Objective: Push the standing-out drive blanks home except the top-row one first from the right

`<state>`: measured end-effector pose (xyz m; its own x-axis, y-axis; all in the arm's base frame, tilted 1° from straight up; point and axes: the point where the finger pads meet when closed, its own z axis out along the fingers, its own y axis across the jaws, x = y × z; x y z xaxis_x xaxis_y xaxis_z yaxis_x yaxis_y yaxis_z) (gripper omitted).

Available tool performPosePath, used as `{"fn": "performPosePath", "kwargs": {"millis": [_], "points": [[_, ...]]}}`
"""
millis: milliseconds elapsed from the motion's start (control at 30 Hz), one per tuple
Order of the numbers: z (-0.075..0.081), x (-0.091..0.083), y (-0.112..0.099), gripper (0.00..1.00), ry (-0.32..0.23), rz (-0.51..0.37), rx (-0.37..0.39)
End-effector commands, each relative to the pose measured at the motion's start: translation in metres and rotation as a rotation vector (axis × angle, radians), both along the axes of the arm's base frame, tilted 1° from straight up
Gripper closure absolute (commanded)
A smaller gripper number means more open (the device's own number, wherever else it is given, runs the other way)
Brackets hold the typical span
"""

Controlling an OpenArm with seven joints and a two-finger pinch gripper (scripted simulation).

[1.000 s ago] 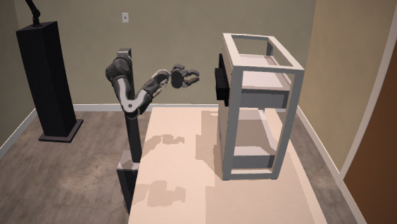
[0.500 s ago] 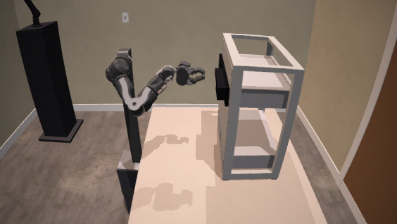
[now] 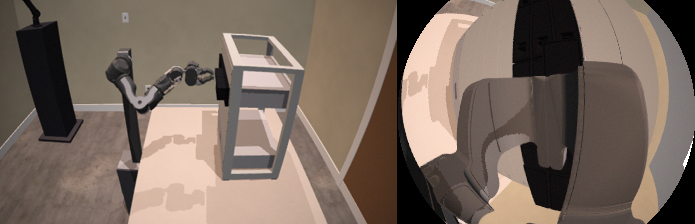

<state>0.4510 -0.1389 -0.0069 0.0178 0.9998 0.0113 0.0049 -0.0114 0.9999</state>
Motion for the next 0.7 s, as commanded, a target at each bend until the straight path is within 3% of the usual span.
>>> {"fn": "performPosePath", "kwargs": {"millis": [0, 667], "points": [[0.0049, -0.0004, 0.0010, 1.00, -0.017, 0.004, -0.002], [0.0086, -0.0005, 0.0029, 1.00, -0.017, 0.004, -0.002]]}}
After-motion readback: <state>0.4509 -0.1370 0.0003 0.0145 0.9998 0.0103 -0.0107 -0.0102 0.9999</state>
